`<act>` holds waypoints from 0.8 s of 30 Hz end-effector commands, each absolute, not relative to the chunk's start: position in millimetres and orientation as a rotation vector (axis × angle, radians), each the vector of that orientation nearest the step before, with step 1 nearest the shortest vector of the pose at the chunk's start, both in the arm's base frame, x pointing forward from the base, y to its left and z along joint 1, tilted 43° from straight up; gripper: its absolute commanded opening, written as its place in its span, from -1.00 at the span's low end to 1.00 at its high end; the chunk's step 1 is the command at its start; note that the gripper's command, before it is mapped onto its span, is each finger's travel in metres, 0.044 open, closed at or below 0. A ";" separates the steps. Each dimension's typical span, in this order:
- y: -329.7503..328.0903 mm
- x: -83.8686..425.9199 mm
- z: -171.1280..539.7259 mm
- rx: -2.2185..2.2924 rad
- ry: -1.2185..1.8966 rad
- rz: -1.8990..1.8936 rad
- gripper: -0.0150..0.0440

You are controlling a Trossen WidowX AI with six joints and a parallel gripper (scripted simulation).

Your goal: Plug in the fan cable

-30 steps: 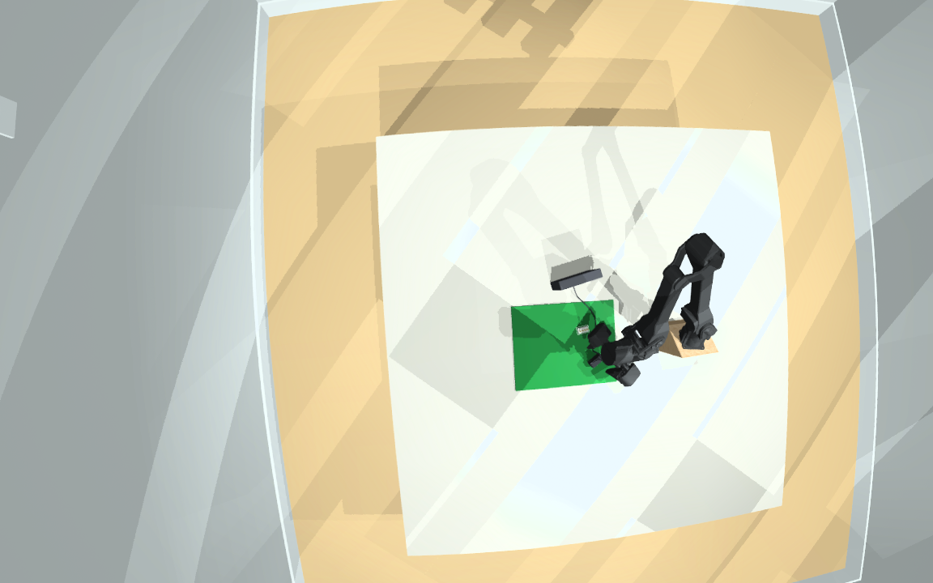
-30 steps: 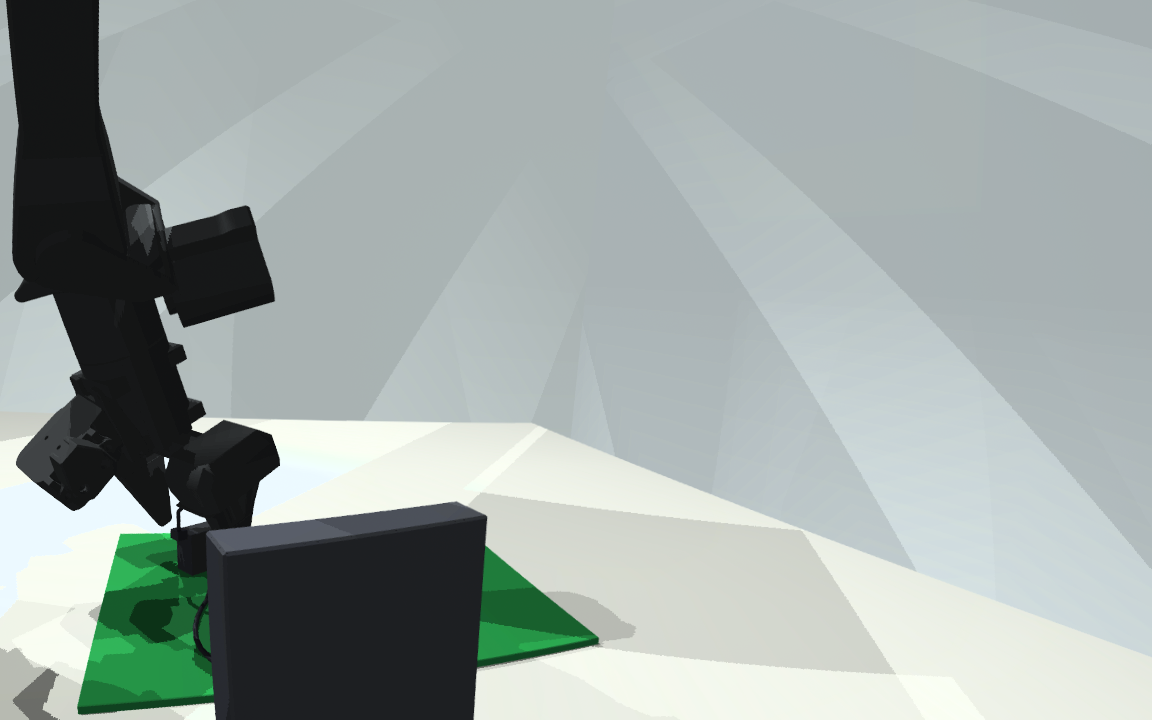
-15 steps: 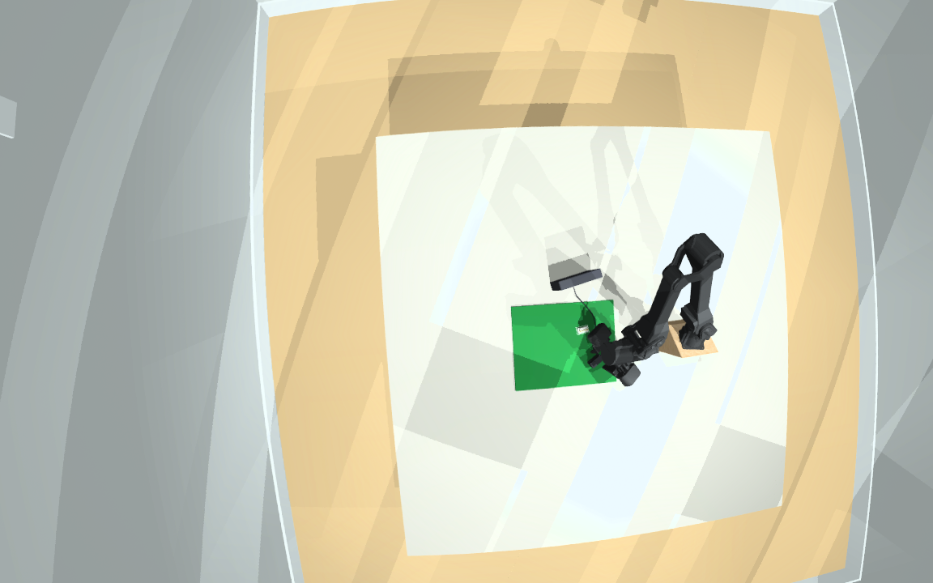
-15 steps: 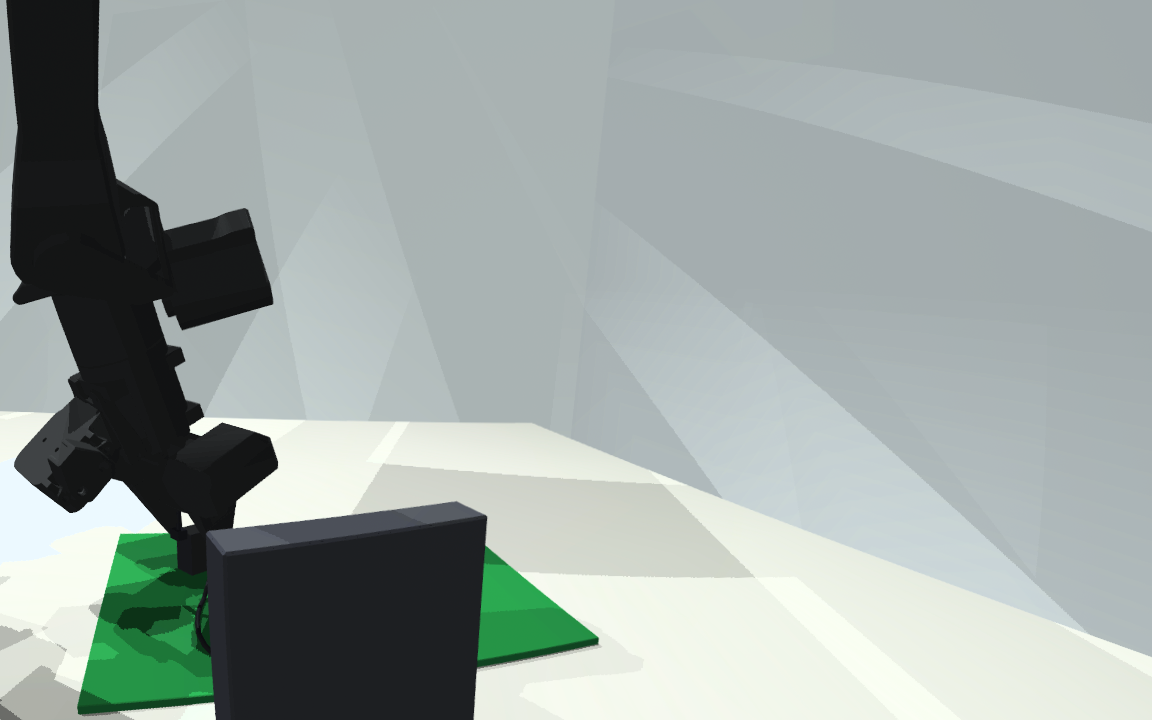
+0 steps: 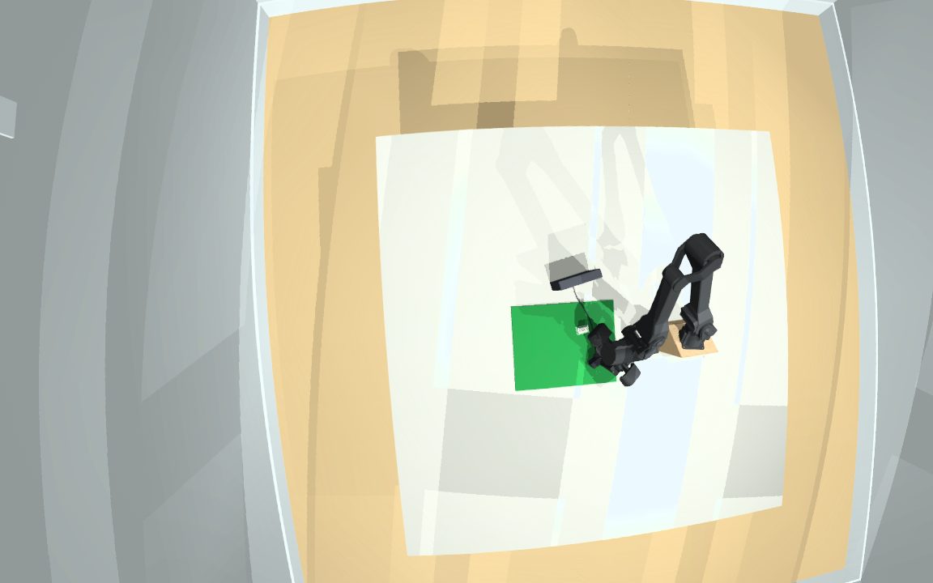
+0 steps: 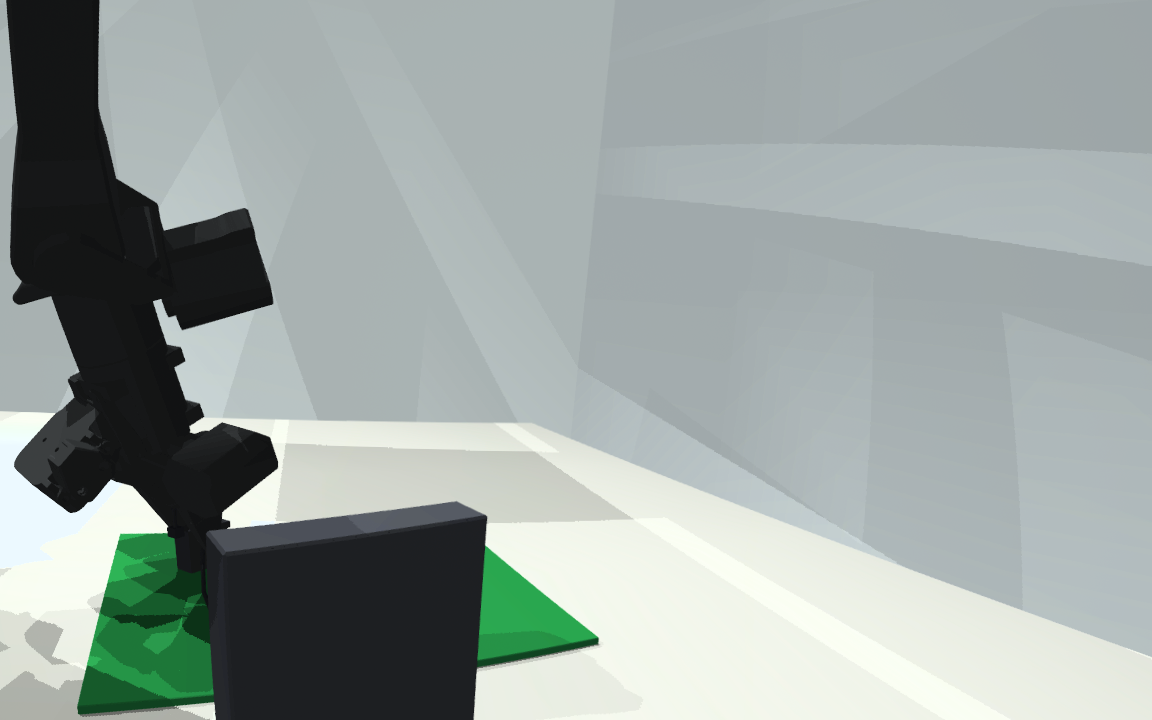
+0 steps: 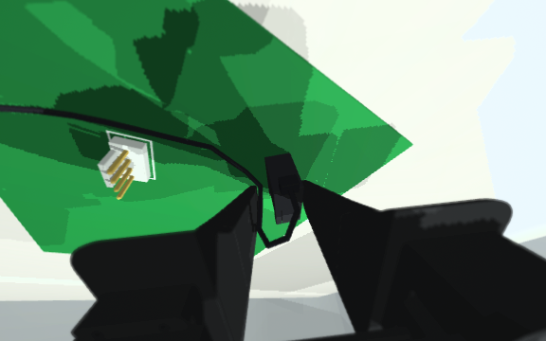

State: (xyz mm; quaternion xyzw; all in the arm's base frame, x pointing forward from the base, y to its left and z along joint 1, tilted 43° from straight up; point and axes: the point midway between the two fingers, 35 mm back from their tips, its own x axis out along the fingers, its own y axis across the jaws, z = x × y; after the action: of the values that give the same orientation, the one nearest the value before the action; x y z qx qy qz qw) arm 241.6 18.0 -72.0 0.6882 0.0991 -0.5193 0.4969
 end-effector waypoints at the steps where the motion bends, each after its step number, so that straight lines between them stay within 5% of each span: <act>1: 18.0 241.7 -71.9 1.667 0.239 -1.258 -0.12; 10: 18.0 241.7 -71.9 1.667 0.239 -1.258 -0.32; 12: 19.4 241.8 -71.0 1.667 0.240 -1.258 -0.49; 24: 45.5 241.2 -50.2 1.669 0.250 -1.265 -0.49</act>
State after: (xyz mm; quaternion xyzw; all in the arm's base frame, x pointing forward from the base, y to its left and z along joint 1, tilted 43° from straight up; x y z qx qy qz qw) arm 239.7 36.8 -57.7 0.6856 0.1031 -0.5227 0.4961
